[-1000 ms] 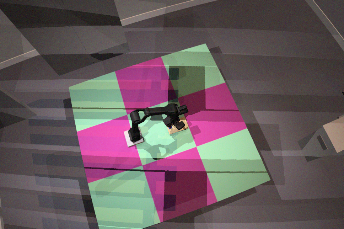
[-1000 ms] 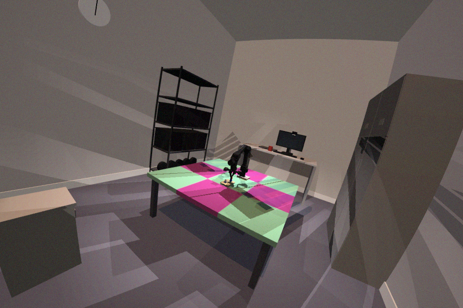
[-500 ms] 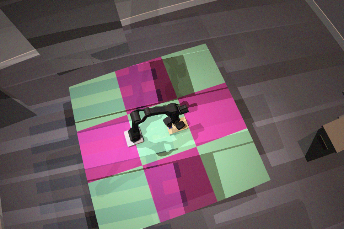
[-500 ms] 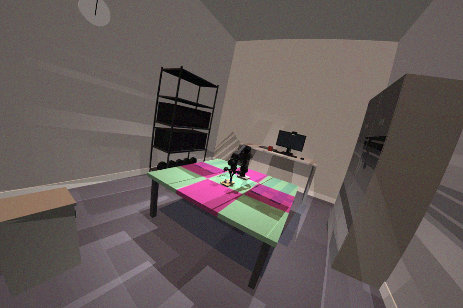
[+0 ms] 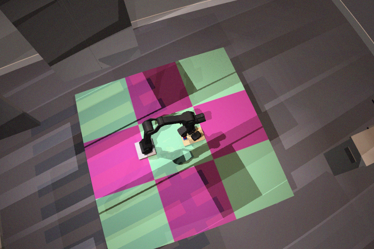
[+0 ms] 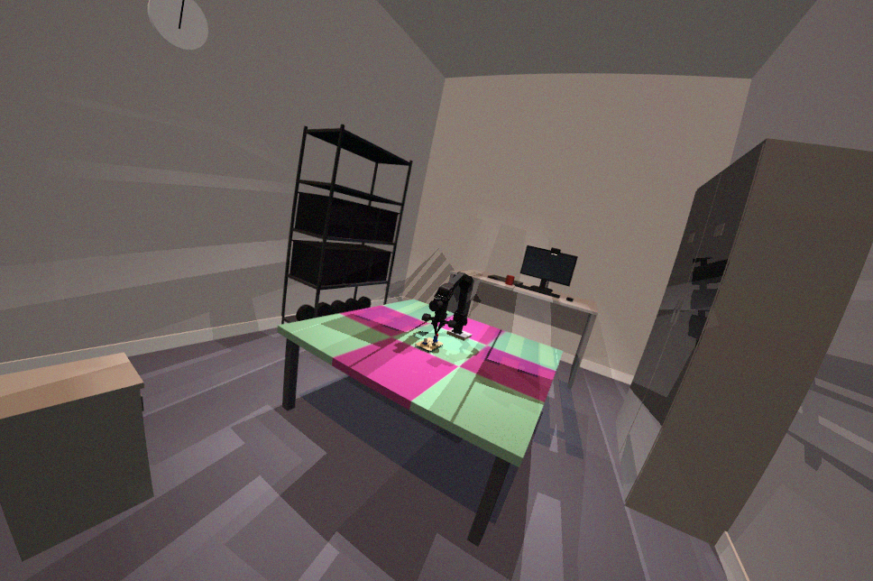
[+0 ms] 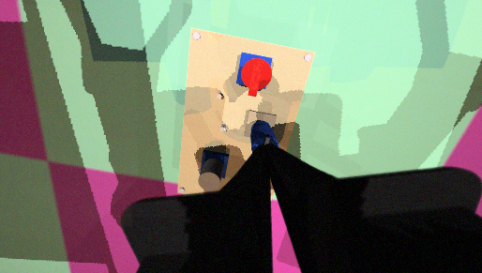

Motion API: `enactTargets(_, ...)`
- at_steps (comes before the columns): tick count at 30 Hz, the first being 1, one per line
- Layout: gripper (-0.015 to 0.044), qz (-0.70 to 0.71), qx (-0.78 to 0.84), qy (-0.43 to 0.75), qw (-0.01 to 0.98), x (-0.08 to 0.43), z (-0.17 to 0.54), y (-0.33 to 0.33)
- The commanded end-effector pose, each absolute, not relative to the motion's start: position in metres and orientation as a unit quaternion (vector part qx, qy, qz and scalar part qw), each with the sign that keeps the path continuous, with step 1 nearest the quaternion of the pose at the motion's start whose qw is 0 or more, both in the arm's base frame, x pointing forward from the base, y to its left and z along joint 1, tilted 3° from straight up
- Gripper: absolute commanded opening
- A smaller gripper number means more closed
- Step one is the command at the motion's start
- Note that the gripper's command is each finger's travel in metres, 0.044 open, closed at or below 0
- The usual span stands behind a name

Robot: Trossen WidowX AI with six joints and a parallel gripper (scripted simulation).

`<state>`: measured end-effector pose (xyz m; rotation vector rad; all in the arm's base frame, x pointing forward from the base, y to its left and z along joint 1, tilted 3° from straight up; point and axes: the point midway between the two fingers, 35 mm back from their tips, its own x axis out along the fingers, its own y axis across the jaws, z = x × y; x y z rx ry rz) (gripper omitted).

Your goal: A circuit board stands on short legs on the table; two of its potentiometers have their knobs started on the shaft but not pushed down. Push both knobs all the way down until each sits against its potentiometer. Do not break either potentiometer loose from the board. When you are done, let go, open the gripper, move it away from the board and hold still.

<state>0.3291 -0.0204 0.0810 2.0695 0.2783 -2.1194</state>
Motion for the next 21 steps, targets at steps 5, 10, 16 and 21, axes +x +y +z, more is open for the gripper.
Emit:
enactTargets(5,0.0105,-0.710,0.693,0.093,0.083,0.329,0.082,-0.020)
enactTargets(10,0.0236,-0.710,0.693,0.093,0.083,0.327,0.083,-0.021)
enactTargets(16,0.0394,-0.711,0.692,0.093,0.082,0.267,0.103,-0.024)
enactTargets(21,0.0440,-0.711,0.692,0.093,0.081,0.211,0.109,-0.025)
